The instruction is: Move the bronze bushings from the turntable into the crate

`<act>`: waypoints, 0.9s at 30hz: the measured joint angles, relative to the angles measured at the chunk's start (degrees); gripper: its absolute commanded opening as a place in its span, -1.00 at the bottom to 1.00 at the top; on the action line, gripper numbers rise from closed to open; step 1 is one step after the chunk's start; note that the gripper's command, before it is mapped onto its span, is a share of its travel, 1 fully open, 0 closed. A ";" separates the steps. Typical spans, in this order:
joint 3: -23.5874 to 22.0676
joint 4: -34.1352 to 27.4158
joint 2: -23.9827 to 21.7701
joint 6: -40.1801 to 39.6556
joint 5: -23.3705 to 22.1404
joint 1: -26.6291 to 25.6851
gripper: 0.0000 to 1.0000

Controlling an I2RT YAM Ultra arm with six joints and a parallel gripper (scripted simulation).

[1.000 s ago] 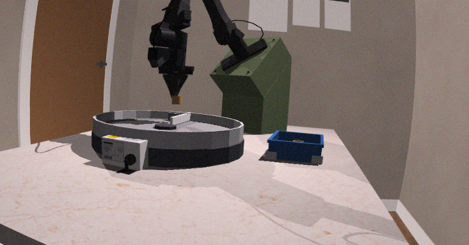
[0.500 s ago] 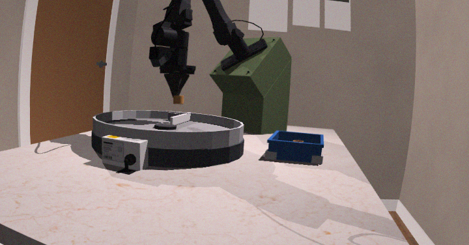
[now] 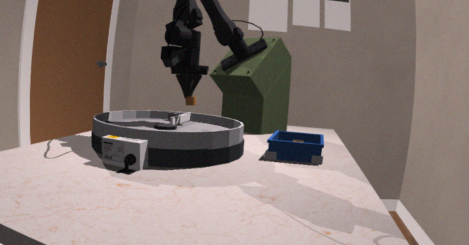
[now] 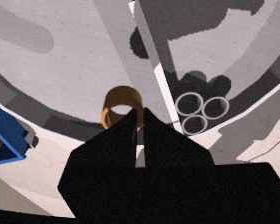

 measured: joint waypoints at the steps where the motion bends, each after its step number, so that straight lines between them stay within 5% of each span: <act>1: 0.00 0.11 0.44 0.74 0.66 1.16 -1.00; 14: 2.40 0.17 10.88 13.81 10.16 18.18 -1.00; 27: 18.10 -2.58 31.50 30.21 19.23 34.36 -1.00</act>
